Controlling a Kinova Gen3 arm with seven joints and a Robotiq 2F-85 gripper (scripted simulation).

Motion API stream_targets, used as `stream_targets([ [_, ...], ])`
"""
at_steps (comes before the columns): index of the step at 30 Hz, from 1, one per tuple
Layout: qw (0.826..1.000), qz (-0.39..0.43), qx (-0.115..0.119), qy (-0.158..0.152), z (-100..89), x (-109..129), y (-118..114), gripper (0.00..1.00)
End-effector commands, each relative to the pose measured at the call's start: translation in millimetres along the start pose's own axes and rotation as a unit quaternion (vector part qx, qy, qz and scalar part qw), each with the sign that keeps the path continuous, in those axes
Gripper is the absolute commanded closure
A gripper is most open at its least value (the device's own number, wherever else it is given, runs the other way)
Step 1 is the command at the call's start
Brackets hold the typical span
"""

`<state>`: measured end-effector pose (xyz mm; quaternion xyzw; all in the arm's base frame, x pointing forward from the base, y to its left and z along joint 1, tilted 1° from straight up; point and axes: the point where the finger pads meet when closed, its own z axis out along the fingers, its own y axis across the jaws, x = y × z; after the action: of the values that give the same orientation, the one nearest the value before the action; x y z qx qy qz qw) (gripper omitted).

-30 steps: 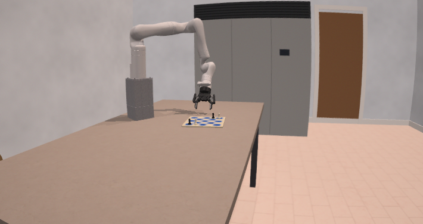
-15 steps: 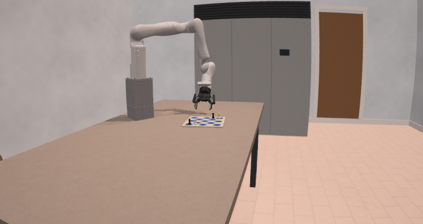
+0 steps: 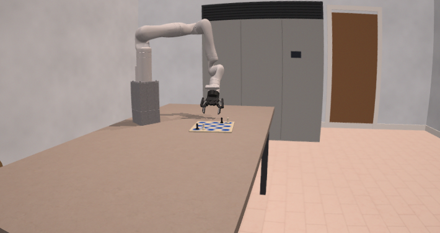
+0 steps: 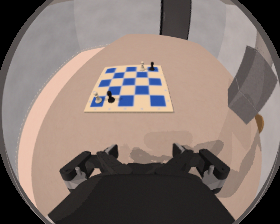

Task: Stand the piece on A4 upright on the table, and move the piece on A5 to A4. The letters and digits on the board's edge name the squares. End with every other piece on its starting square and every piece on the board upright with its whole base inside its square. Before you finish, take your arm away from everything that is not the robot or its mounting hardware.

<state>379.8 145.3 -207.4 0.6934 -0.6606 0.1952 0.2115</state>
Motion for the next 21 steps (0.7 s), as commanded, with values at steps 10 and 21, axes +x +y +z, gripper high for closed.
stream_targets([
  [10,1.000,0.000,0.001,0.000,-0.8,0.0,-0.6,0.00],
  [21,1.000,0.000,0.001,0.000,-3.5,1.8,-0.5,0.00],
])
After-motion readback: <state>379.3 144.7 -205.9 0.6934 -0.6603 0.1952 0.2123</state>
